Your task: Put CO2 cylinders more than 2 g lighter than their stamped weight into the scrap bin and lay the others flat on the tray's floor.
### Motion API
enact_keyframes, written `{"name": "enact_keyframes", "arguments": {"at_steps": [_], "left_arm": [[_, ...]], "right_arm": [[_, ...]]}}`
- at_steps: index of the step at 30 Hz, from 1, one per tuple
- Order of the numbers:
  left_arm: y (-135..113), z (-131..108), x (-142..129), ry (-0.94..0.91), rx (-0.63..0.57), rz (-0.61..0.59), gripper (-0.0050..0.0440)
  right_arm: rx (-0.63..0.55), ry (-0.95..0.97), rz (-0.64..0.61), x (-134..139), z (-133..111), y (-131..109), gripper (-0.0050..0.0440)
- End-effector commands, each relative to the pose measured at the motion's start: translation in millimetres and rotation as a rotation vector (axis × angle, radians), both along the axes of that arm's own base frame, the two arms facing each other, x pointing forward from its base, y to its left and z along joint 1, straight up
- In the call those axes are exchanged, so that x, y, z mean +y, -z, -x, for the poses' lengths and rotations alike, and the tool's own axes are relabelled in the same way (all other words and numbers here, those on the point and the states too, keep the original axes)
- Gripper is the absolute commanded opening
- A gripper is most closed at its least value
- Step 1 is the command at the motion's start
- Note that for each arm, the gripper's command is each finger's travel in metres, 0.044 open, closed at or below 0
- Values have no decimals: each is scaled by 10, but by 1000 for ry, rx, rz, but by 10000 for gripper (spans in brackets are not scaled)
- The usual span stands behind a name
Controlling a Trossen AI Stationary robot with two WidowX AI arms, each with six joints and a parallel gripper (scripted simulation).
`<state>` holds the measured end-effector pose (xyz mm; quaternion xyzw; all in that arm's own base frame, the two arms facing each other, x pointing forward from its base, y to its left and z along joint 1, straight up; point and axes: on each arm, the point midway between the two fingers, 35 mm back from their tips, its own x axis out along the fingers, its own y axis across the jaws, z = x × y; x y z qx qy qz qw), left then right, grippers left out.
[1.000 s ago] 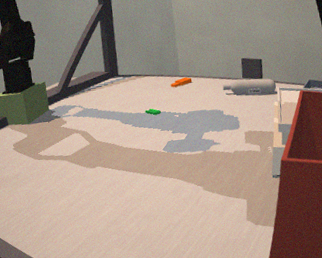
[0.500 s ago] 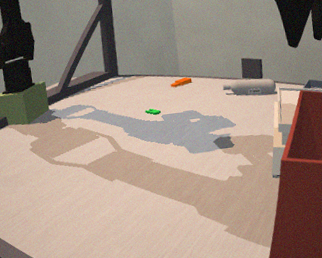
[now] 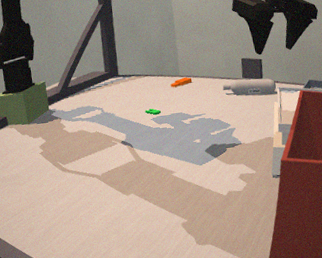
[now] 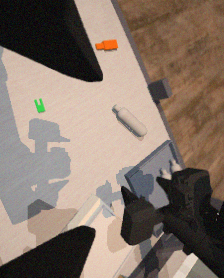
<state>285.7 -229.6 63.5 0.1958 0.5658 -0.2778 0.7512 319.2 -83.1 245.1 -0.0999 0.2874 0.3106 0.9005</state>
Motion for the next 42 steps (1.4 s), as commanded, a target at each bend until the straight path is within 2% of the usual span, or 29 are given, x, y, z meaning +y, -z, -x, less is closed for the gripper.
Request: {"name": "enact_keyframes", "arguments": {"at_steps": [1, 7, 13, 29, 32, 33, 35, 42], "left_arm": [[33, -194, -394, 21, -36, 17, 440], [154, -319, -957, 81, -69, 40, 440], [212, -377, -1218, 111, -84, 49, 440], [247, -375, -1220, 112, -78, 45, 440], [192, -375, -1222, 114, -86, 53, 440], [192, -375, -1222, 114, -86, 53, 416], [192, -375, -1222, 114, -86, 53, 416], [260, -513, -1274, -37, -19, 48, 254]], "right_arm": [[-25, -16, 4, -13, -11, -89, 440], [-31, -19, 7, -2, -4, -108, 440], [-22, -17, 4, 10, 9, -81, 440], [-22, -17, 4, 10, 9, -81, 440], [-22, -17, 4, 10, 9, -81, 440], [-22, -17, 4, 10, 9, -81, 440], [-22, -17, 4, 10, 9, -81, 440], [-22, -17, 4, 10, 9, -81, 440]]}}
